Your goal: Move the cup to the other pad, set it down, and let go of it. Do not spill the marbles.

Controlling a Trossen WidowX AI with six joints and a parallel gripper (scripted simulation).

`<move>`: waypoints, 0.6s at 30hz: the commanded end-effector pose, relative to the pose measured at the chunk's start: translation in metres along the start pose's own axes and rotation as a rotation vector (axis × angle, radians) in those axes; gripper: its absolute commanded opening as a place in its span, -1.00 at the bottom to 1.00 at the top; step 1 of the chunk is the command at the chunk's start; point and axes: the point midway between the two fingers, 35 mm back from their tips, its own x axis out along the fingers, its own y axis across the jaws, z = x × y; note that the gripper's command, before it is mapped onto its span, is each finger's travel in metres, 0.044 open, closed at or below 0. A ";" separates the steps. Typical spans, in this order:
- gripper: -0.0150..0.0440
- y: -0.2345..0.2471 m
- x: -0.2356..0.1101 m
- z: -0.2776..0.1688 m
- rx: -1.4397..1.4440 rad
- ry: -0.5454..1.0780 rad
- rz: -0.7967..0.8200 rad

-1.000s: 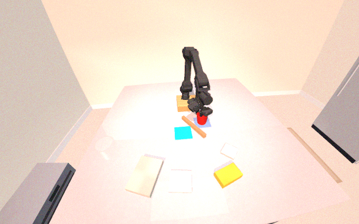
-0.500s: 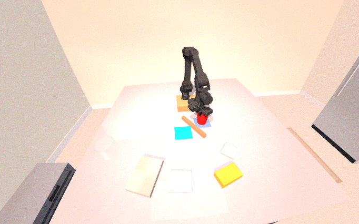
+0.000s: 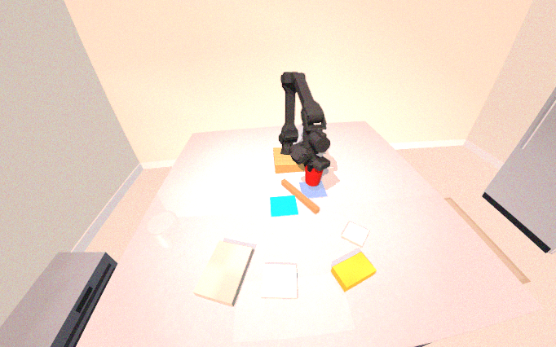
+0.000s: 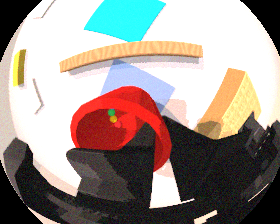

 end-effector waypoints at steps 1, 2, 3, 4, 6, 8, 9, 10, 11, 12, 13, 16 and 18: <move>-0.49 0.000 -0.007 0.000 -0.002 0.003 0.002; -0.49 0.000 -0.007 0.000 -0.002 0.003 0.002; -0.49 0.000 -0.007 0.001 -0.002 0.003 0.002; -0.49 0.000 -0.004 0.001 0.001 -0.001 0.002; -0.49 0.000 -0.004 0.001 0.001 -0.001 0.002; -0.49 0.000 -0.004 0.001 0.001 -0.001 0.002; -0.49 0.000 -0.004 0.001 0.001 -0.001 0.002; -0.49 0.000 -0.004 0.001 0.001 -0.001 0.002; -0.49 0.000 -0.004 0.001 0.001 -0.001 0.002; -0.49 0.000 -0.004 0.001 0.001 -0.001 0.002; -0.49 0.000 -0.004 0.001 0.001 -0.001 0.002; -0.49 0.000 -0.004 0.001 0.001 -0.001 0.002; -0.49 0.000 -0.004 0.001 0.001 -0.001 0.002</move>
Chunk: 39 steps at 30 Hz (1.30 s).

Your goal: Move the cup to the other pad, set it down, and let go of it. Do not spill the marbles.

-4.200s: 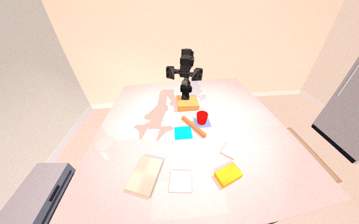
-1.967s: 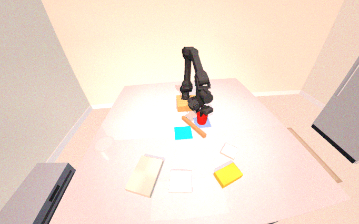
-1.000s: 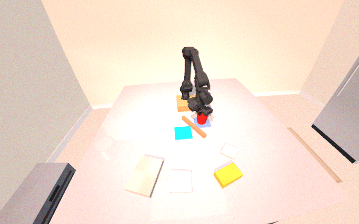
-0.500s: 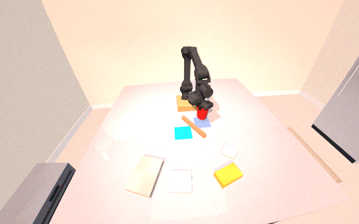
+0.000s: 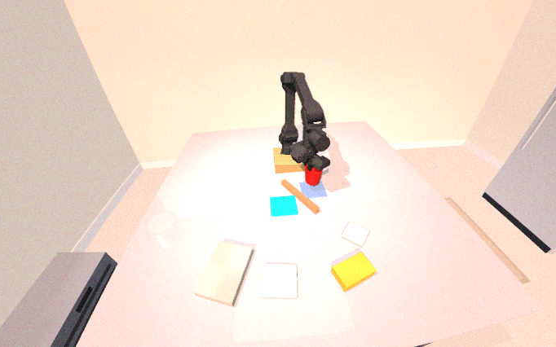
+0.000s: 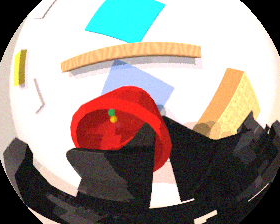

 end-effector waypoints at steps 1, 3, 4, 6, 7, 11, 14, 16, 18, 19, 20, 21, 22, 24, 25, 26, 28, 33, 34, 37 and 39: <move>-0.49 0.000 0.000 0.000 0.000 0.000 0.000; -0.49 0.000 0.000 0.002 0.000 0.000 0.000; -0.49 0.000 0.000 0.003 0.000 0.000 0.000; -0.49 0.000 0.000 0.006 0.000 0.000 0.000; -0.49 0.000 0.000 0.008 -0.001 0.000 0.000; -0.49 0.001 0.000 0.015 -0.001 0.000 0.000; -0.49 0.001 0.000 0.021 -0.002 0.000 0.000; -0.49 0.001 0.000 0.025 -0.002 0.000 0.000; -0.49 0.001 -0.001 0.029 -0.002 0.000 0.000; -0.49 0.001 -0.001 0.031 -0.002 0.000 0.000; -0.49 0.001 -0.001 0.033 -0.002 0.000 0.000; -0.49 0.001 -0.001 0.035 -0.002 0.000 0.000; -0.49 0.001 -0.001 0.037 -0.002 0.000 0.000; -0.49 0.001 -0.001 0.041 -0.002 -0.001 0.000; -0.49 0.001 -0.001 0.043 -0.002 -0.001 0.000; -0.49 0.001 -0.001 0.045 -0.002 -0.001 0.000; -0.49 0.001 -0.001 0.049 -0.002 -0.001 0.000; -0.49 0.001 -0.002 0.060 -0.003 -0.002 0.000; -0.49 0.001 -0.002 0.062 -0.003 -0.002 0.000; -0.49 0.001 -0.002 0.069 -0.003 -0.002 0.000; -0.49 0.001 -0.002 0.073 -0.003 -0.003 0.000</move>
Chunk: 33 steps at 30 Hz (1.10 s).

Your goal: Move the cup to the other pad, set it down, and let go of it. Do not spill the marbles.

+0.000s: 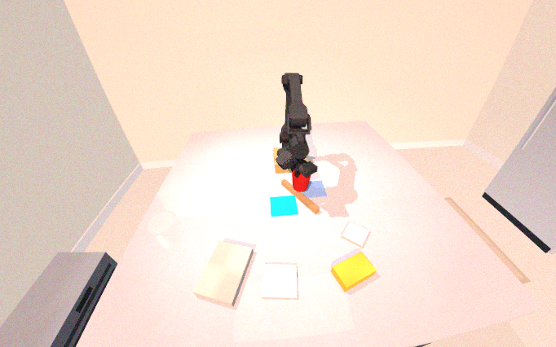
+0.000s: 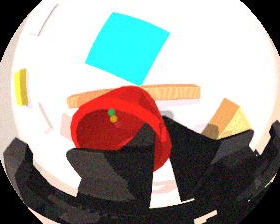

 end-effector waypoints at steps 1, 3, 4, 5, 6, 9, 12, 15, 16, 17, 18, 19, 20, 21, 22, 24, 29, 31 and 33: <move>-0.49 0.001 -0.001 0.009 -0.002 0.002 0.003; -0.49 0.001 -0.001 0.013 -0.002 0.001 0.003; -0.49 0.001 -0.001 0.016 -0.002 0.001 0.003; -0.49 0.001 -0.001 0.018 -0.002 0.001 0.003; -0.49 0.001 -0.002 0.021 -0.002 0.001 0.003; -0.49 0.001 -0.002 0.028 -0.002 0.000 0.003; -0.49 0.002 -0.002 0.035 -0.002 0.000 0.003; -0.49 0.002 -0.003 0.044 -0.002 -0.001 0.003; -0.49 0.002 -0.003 0.046 -0.002 -0.001 0.003; -0.49 0.002 -0.003 0.049 -0.002 -0.001 0.003; -0.49 0.002 -0.003 0.051 -0.002 -0.002 0.003; -0.49 0.002 -0.003 0.054 -0.002 -0.002 0.003; -0.49 0.002 -0.003 0.057 -0.002 -0.002 0.003; -0.49 0.002 -0.004 0.059 -0.002 -0.002 0.003; -0.49 0.002 -0.004 0.061 -0.002 -0.002 0.003; -0.49 0.002 -0.004 0.066 -0.002 -0.003 0.003; -0.49 0.002 -0.005 0.078 -0.002 -0.004 0.003; -0.49 0.002 -0.005 0.083 -0.002 -0.004 0.003; -0.49 0.002 -0.005 0.088 -0.002 -0.004 0.003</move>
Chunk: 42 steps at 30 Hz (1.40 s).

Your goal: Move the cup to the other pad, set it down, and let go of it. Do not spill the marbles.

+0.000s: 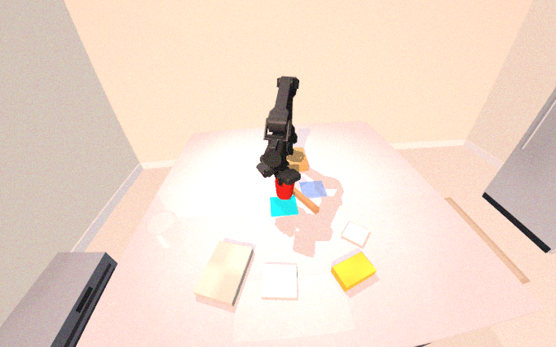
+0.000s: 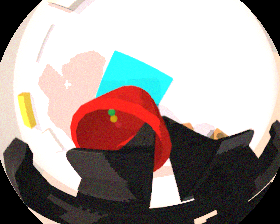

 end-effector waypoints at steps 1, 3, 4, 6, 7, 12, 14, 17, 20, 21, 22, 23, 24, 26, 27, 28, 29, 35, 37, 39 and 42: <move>-0.49 0.000 0.000 0.007 -0.002 -0.001 0.001; -0.49 0.000 0.001 0.007 -0.002 -0.001 0.001; -0.49 0.000 0.002 0.007 -0.002 -0.001 0.001; -0.49 0.000 0.004 0.007 -0.002 -0.001 0.001; -0.49 0.000 0.006 0.007 -0.002 -0.001 0.001; -0.49 0.001 0.014 0.008 -0.002 -0.001 0.001; -0.49 0.001 0.017 0.008 -0.002 -0.001 0.001; -0.49 0.001 0.022 0.008 -0.002 -0.001 0.001; -0.49 0.001 0.027 0.008 -0.002 0.000 0.001; -0.49 0.001 0.029 0.008 -0.002 0.000 0.001; -0.49 0.001 0.030 0.008 -0.002 0.000 0.001; -0.49 0.001 0.032 0.008 -0.002 0.000 0.001; -0.49 0.001 0.034 0.008 -0.002 0.000 0.001; -0.49 0.001 0.037 0.008 -0.002 0.000 0.001; -0.49 0.000 0.039 0.008 -0.002 0.000 0.001; -0.49 0.000 0.040 0.008 -0.002 0.000 0.001; -0.49 0.000 0.042 0.008 -0.002 0.000 0.001; -0.49 0.000 0.048 0.008 -0.002 0.000 0.001; -0.49 0.001 0.045 0.009 -0.002 -0.004 0.004; -0.49 0.001 0.045 0.009 -0.002 -0.004 0.004; -0.49 0.001 0.045 0.009 -0.002 -0.004 0.004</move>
